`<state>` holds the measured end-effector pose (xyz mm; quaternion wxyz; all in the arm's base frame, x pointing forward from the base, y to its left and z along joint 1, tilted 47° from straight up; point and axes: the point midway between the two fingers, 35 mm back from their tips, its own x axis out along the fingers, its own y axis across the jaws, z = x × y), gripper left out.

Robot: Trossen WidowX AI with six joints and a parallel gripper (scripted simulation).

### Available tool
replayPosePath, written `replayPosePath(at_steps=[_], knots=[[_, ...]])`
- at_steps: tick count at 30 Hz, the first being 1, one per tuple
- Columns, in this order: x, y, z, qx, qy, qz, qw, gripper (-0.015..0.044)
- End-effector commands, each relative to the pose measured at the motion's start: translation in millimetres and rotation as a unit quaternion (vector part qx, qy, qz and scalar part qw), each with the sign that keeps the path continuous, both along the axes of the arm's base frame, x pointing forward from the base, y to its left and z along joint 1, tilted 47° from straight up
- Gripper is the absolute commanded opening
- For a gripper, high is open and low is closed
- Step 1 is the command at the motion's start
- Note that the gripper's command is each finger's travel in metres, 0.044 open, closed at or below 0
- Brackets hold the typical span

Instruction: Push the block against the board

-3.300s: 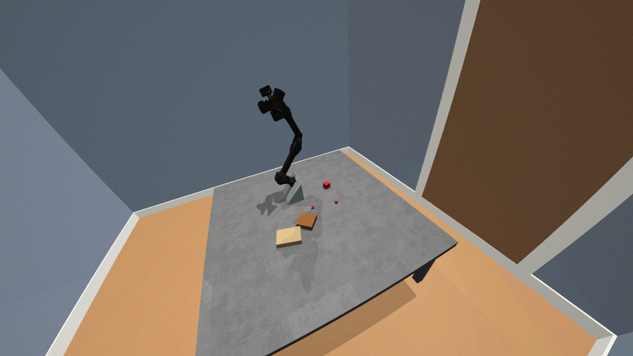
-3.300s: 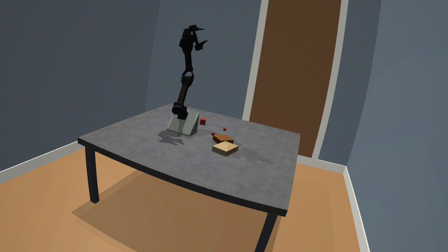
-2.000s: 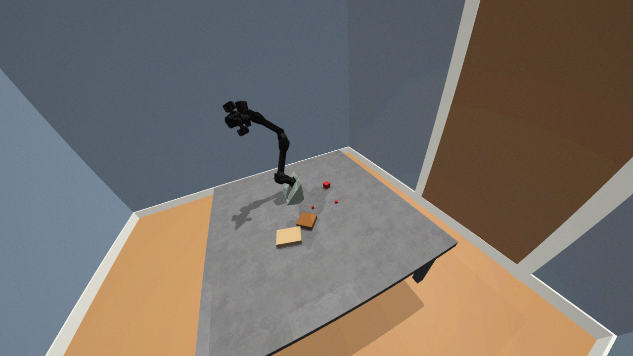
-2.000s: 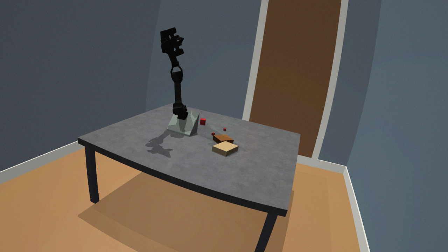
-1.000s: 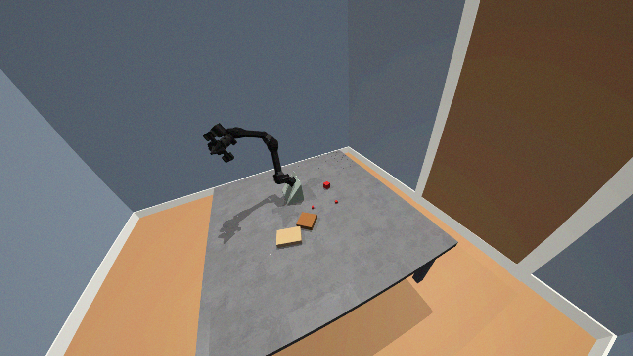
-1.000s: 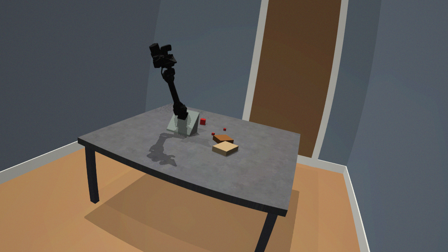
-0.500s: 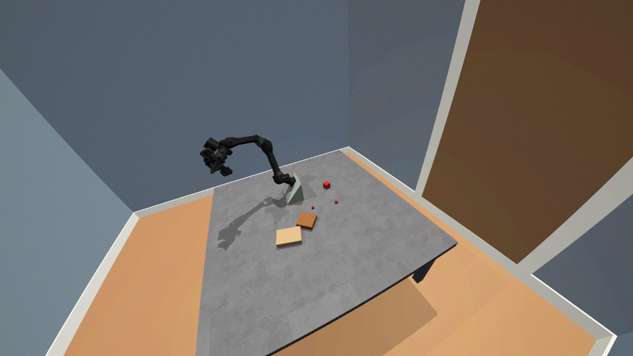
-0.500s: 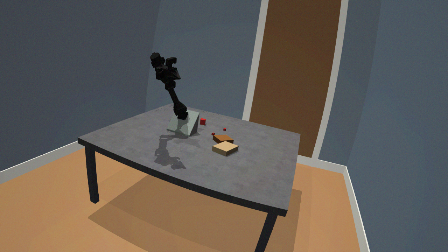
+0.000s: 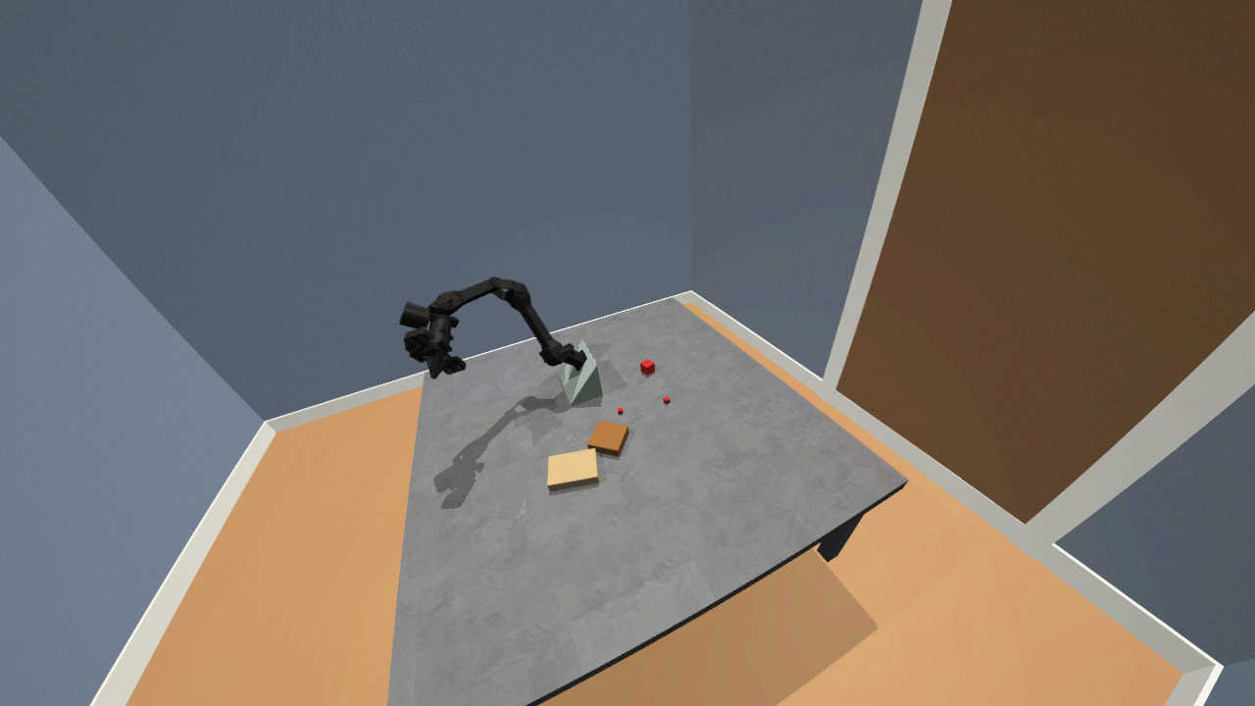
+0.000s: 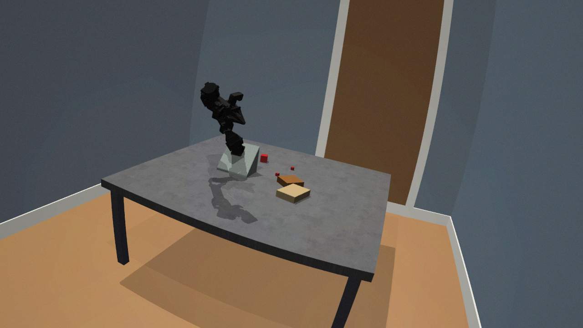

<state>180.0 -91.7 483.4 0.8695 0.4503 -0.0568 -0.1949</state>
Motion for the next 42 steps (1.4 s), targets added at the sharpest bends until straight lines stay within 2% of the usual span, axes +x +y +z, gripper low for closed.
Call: replayPosePath(at_steps=[1, 22, 42], knots=[[15, -10, -18, -0.004, 0.038, 0.001, 0.999, 0.0], [84, -38, -115, -0.082, 0.256, 0.029, 0.963, 0.0], [124, -34, -216, -0.195, 0.461, 0.102, 0.859, 0.0]])
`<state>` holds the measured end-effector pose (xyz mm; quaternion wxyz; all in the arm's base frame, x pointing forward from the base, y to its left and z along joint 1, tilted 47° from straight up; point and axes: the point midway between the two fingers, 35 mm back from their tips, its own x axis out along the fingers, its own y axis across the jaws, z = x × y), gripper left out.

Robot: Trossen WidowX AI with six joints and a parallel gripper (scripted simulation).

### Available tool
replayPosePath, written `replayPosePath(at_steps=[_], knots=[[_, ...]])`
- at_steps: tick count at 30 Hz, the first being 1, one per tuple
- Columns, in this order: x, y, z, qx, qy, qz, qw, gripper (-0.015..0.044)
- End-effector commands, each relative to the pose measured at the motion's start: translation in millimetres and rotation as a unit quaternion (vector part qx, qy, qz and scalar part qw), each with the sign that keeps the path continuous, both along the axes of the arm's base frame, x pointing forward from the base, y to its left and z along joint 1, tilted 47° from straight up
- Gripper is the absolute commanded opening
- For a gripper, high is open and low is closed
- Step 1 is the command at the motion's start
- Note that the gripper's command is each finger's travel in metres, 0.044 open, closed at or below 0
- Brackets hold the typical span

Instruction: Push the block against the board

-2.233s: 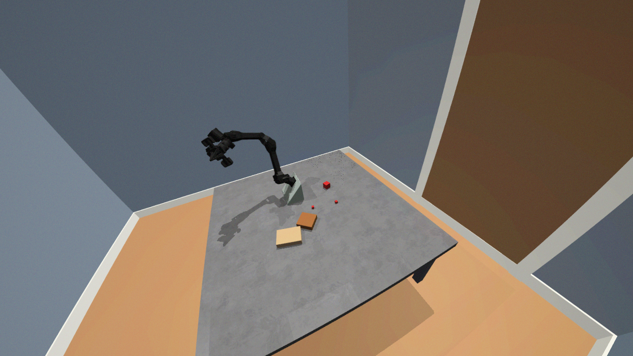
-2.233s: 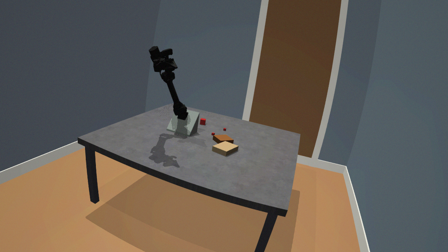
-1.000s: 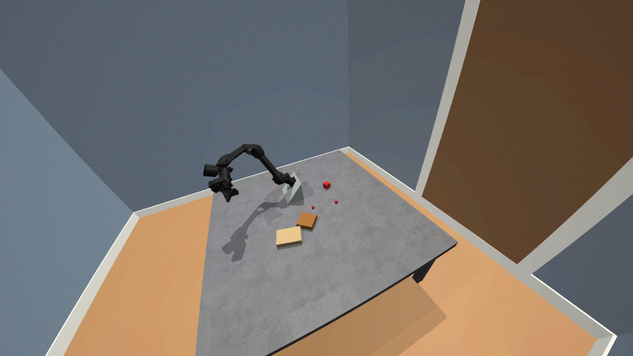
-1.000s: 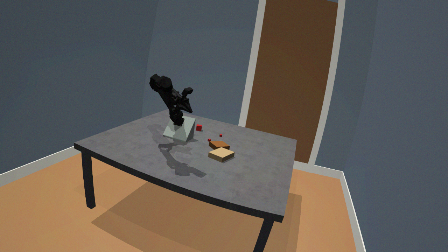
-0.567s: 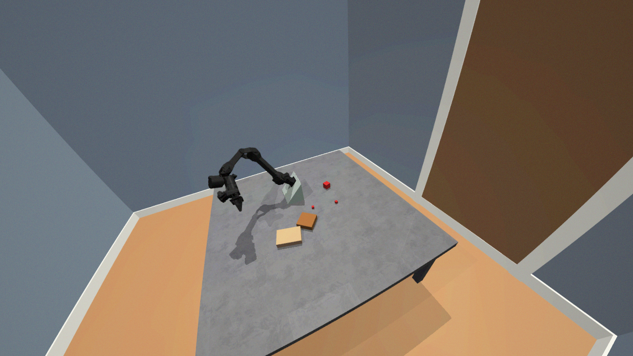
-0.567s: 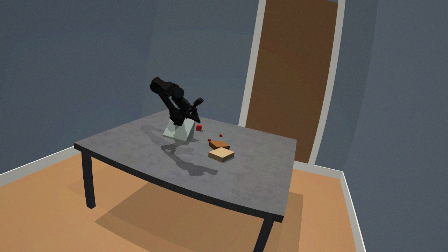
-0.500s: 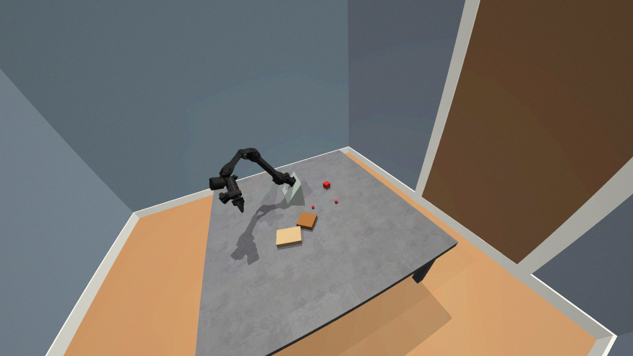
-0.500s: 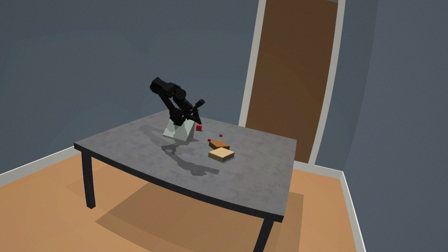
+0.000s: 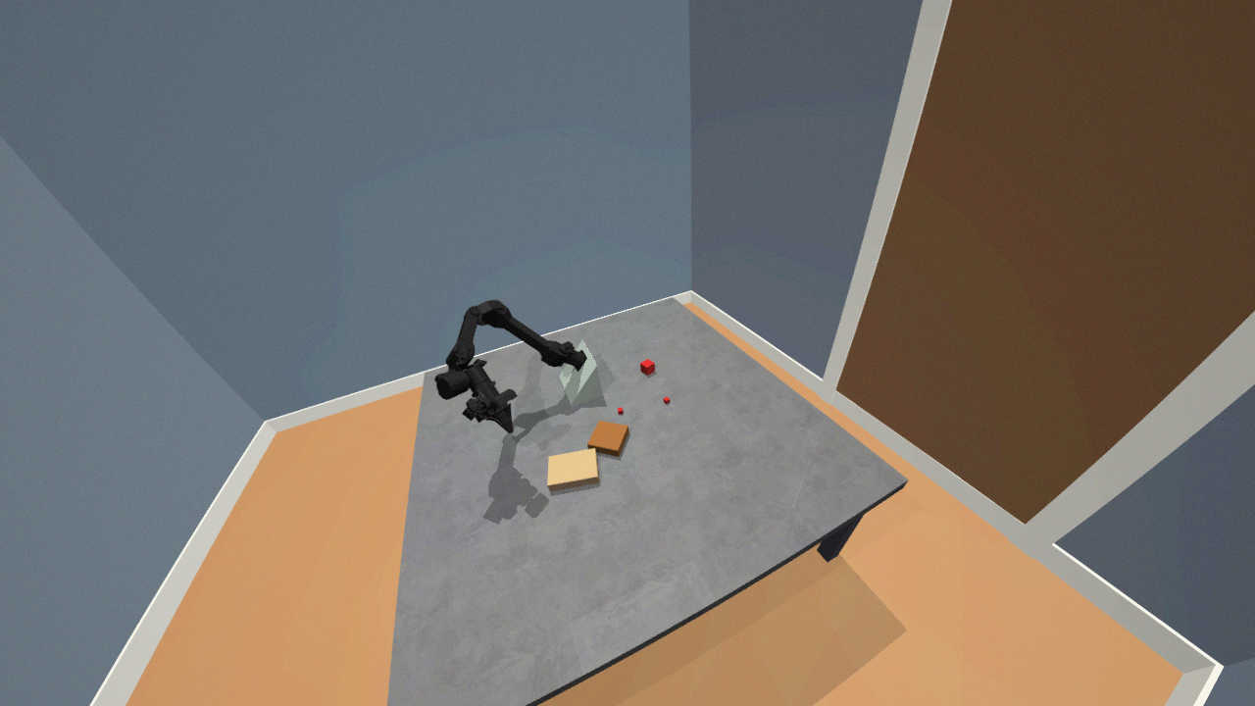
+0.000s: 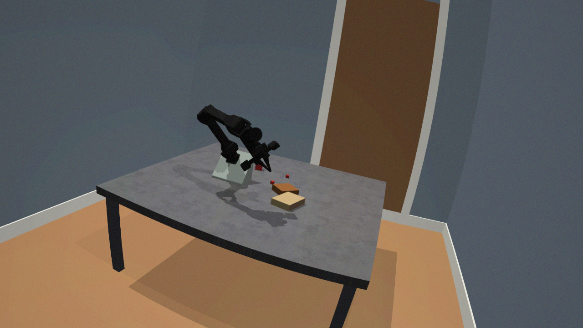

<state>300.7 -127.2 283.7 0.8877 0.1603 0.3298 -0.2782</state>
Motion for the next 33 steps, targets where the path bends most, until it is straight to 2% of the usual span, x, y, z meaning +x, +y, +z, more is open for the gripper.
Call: replayPosePath(at_steps=[1, 17, 33], knots=[[5, 3, -22, -0.019, 0.048, 0.02, 0.998, 0.0], [14, 20, -97, -0.115, 0.234, 0.128, 0.957, 0.0], [7, 39, -162, -0.211, 0.406, 0.251, 0.853, 0.0]])
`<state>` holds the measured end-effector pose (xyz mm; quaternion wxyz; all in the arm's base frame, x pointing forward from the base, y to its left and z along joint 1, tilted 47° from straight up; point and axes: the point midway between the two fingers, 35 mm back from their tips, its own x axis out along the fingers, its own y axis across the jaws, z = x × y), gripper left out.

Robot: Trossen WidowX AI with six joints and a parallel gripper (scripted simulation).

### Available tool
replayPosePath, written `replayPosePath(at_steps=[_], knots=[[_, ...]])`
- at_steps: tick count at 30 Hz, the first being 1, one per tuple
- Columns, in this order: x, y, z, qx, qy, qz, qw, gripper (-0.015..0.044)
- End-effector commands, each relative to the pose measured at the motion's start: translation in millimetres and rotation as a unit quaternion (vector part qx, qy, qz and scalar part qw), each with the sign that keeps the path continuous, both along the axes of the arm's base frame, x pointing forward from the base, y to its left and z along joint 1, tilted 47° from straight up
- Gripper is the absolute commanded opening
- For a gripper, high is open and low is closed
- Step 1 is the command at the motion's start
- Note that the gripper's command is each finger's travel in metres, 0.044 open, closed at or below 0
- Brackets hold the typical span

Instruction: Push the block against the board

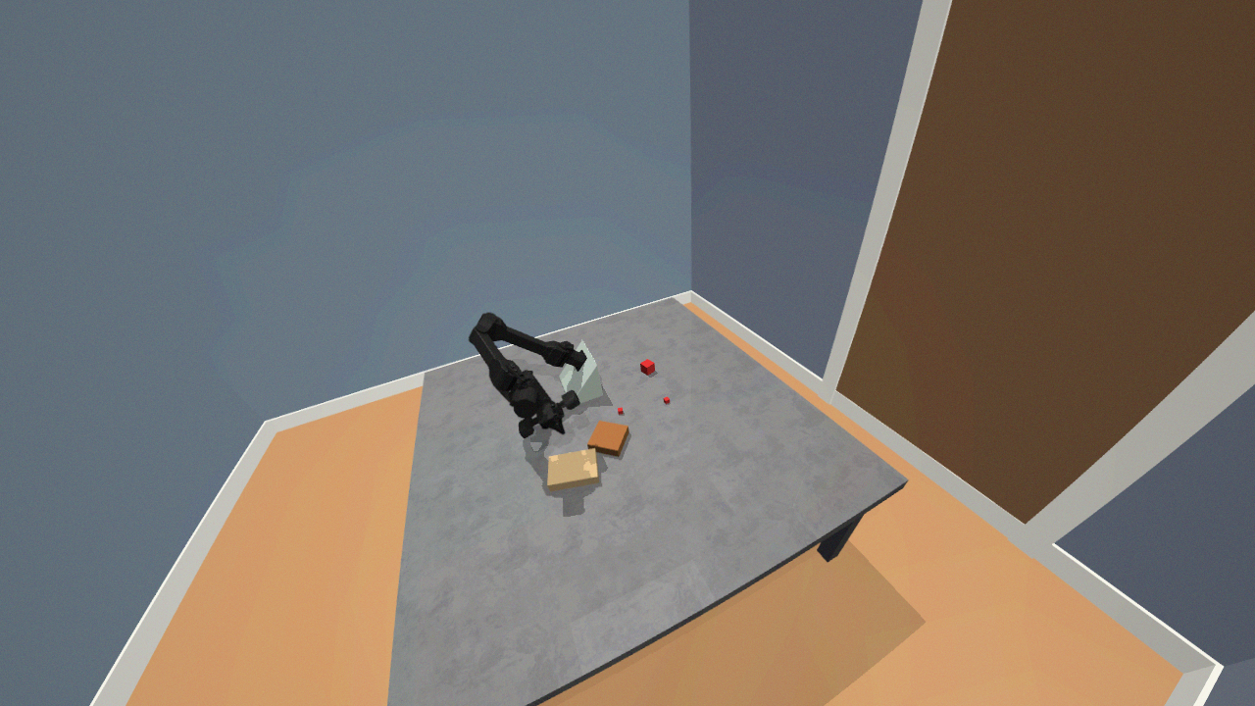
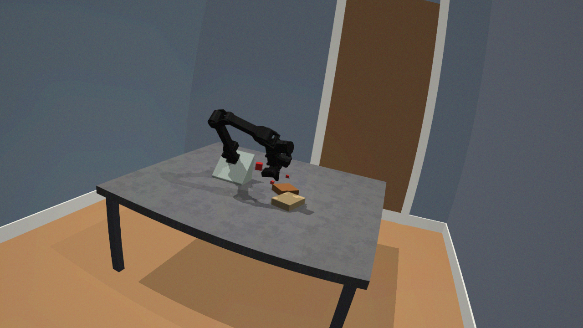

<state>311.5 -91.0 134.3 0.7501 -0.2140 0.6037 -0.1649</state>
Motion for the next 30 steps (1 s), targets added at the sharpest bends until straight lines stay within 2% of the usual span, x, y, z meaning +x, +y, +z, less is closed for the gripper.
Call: replayPosePath(at_steps=[1, 12, 23, 30], knots=[[-5, 4, -16, -0.023, 0.05, 0.033, 0.998, 0.0], [-16, 17, -51, -0.091, 0.182, 0.136, 0.97, 0.0], [-31, 27, -79, -0.159, 0.311, 0.238, 0.906, 0.0], [-33, 28, -83, -0.167, 0.327, 0.252, 0.895, 0.0]])
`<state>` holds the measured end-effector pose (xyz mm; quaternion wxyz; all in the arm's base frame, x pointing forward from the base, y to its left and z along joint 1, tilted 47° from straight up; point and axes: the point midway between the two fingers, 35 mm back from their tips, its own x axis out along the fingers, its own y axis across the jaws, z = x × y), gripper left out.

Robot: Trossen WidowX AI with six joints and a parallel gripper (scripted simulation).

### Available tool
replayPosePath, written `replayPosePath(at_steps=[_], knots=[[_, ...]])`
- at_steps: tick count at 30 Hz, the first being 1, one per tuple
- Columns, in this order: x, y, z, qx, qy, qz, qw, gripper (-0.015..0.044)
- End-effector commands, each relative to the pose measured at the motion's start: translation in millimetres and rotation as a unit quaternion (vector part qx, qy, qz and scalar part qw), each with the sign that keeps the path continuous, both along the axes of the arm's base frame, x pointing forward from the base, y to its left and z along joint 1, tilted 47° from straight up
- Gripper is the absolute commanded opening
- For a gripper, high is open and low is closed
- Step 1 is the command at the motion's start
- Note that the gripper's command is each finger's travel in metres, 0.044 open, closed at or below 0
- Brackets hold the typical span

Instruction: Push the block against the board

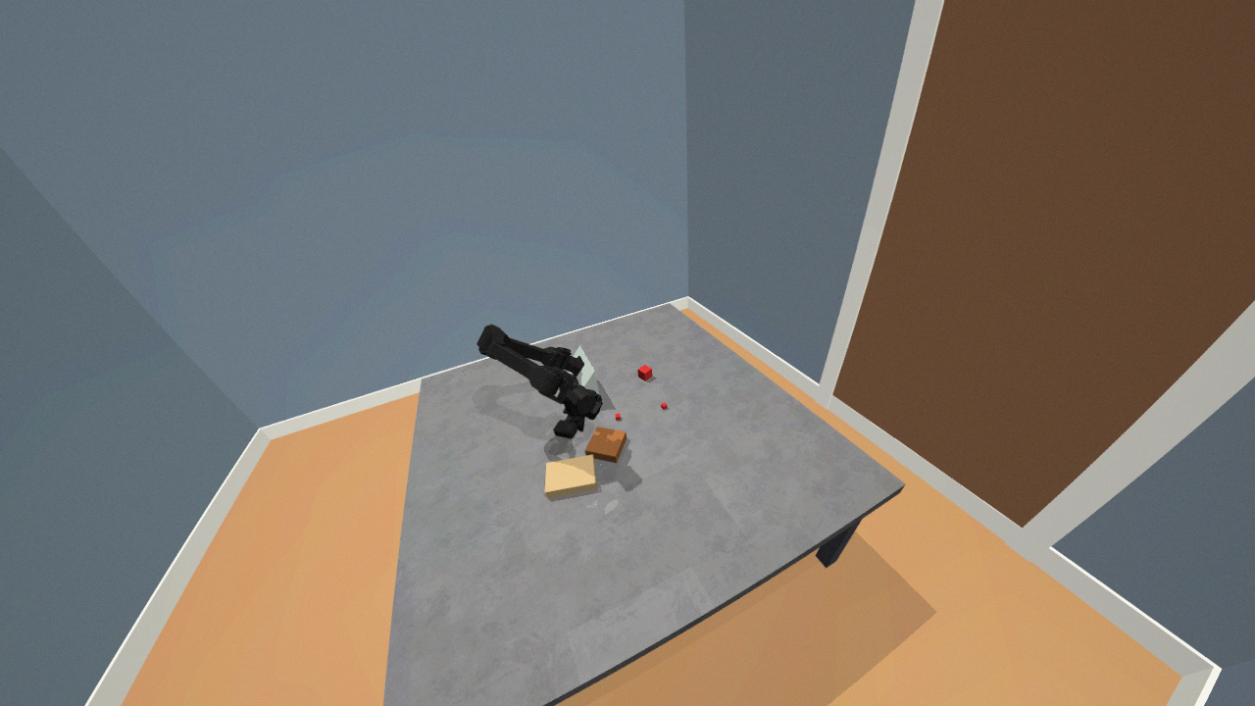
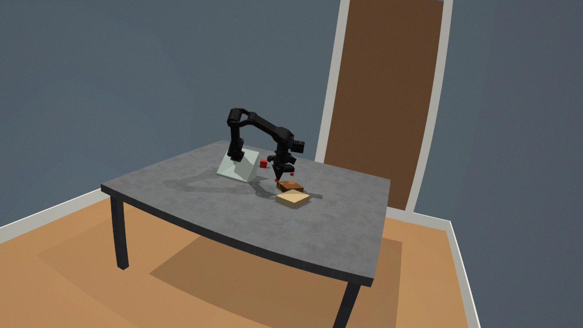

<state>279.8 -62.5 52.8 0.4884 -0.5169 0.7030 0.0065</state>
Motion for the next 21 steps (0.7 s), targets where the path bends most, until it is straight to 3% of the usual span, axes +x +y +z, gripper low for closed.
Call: replayPosePath(at_steps=[1, 6, 21], knots=[[-1, -2, -3, -0.005, 0.009, 0.005, 1.0, 0.0], [-2, -39, -37, -0.007, 0.009, 0.004, 1.0, 0.0], [4, -37, -42, -0.006, 0.009, 0.004, 1.0, 0.0]])
